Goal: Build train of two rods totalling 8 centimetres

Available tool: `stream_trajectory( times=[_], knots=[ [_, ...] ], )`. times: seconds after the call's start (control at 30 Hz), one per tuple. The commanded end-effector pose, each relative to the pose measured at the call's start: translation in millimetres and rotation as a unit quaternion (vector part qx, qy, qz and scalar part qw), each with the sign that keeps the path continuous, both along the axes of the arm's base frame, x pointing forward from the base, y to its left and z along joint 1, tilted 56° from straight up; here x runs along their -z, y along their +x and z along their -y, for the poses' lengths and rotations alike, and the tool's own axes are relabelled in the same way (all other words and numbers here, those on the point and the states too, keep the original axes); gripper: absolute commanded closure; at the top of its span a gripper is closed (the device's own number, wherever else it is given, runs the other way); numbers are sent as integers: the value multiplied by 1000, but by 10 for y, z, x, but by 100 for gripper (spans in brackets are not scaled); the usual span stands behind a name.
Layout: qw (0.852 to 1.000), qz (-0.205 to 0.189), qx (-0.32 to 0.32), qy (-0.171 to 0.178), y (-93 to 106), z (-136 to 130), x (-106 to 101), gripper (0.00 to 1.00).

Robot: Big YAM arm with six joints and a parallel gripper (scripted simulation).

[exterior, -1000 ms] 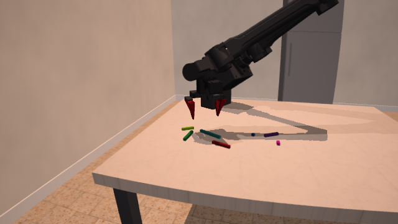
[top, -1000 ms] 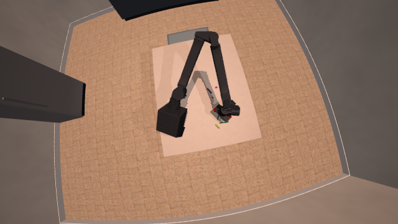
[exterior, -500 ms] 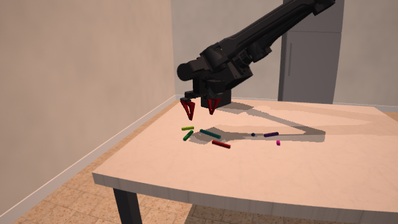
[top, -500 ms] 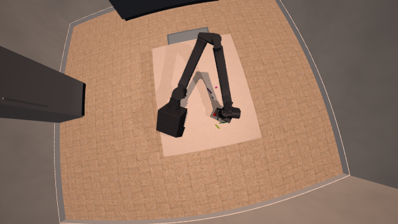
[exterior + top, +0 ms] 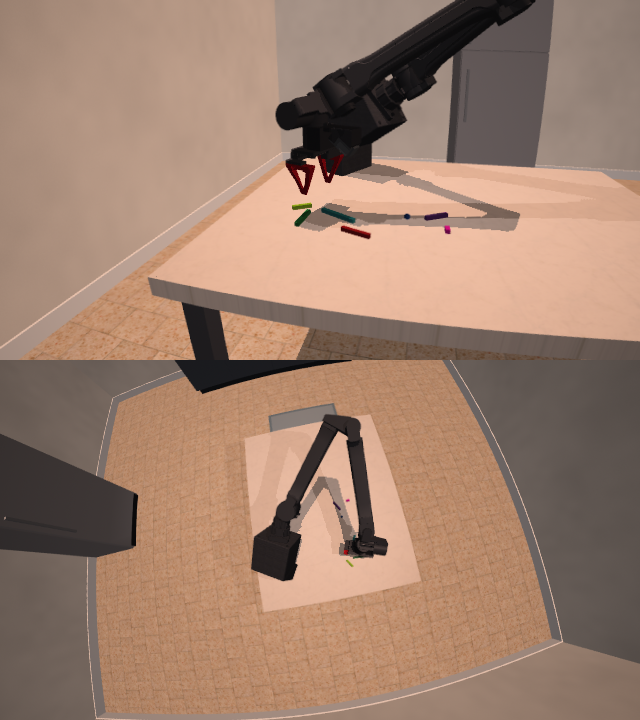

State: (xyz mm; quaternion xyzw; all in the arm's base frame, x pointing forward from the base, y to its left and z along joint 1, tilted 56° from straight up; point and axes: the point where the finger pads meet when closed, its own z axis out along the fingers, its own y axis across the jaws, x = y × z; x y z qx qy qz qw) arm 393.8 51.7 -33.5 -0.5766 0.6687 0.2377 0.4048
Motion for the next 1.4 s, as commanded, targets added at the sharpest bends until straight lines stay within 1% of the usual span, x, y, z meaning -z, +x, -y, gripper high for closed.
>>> stream_trajectory(
  times=[0.0,0.03,0.1,0.13,0.2,0.27,0.3,0.4,1.37],
  knots=[
    [998,57,-32,-18,58,128,54,0],
    [997,58,-38,-18,56,83,55,0],
    [994,91,-56,-30,68,155,91,0],
    [994,93,-56,-30,74,157,91,0],
    [990,115,-72,-38,76,174,116,0],
    [990,115,-72,-38,76,174,116,0],
    [987,121,-96,-38,28,25,138,0],
    [985,135,-99,-43,70,83,139,0],
    [986,130,-96,-41,48,82,148,0]
  ],
)
